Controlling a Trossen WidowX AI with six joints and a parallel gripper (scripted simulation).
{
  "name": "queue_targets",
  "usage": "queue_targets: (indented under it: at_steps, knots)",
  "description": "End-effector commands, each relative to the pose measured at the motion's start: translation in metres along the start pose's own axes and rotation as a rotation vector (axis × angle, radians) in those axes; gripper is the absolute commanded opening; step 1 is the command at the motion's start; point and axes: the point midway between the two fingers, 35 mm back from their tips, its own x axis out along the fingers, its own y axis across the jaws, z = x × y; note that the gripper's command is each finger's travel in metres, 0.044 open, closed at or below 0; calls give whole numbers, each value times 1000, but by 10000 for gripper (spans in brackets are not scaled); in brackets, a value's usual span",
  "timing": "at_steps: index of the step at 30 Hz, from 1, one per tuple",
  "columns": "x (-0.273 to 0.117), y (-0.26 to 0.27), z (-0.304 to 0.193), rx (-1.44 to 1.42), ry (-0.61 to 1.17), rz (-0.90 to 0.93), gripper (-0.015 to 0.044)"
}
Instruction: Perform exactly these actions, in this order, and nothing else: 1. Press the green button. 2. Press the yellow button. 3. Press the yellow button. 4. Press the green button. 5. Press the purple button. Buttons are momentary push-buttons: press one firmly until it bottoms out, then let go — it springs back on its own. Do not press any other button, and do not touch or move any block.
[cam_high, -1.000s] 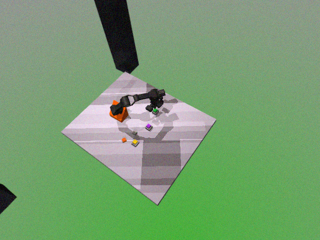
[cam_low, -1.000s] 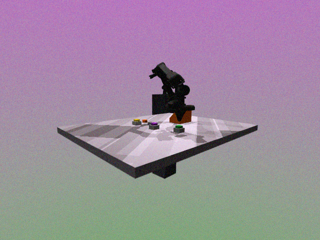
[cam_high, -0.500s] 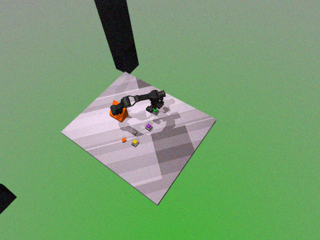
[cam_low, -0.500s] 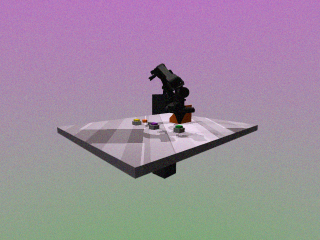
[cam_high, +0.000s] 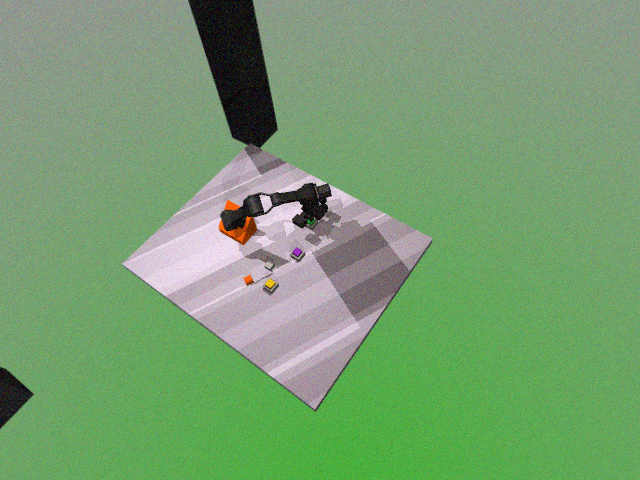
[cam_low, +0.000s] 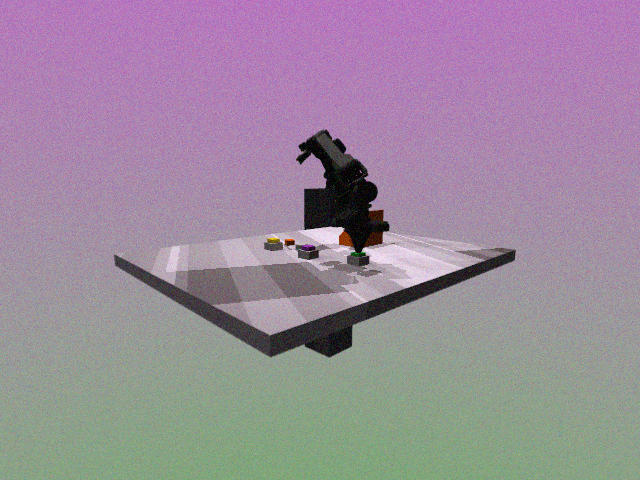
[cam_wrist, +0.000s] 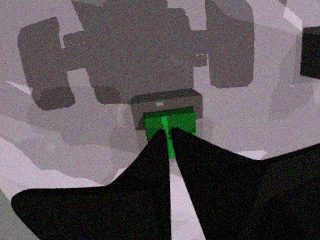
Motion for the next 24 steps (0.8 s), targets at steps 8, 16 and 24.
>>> queue_targets:
  at_steps: [8,16,24]
  knots:
    - [4,-2,-3,-10,5,-9,20]
    - [4,-2,-3,-10,5,-9,20]
    - [-30,-1,-2,-11,5,-8,20]
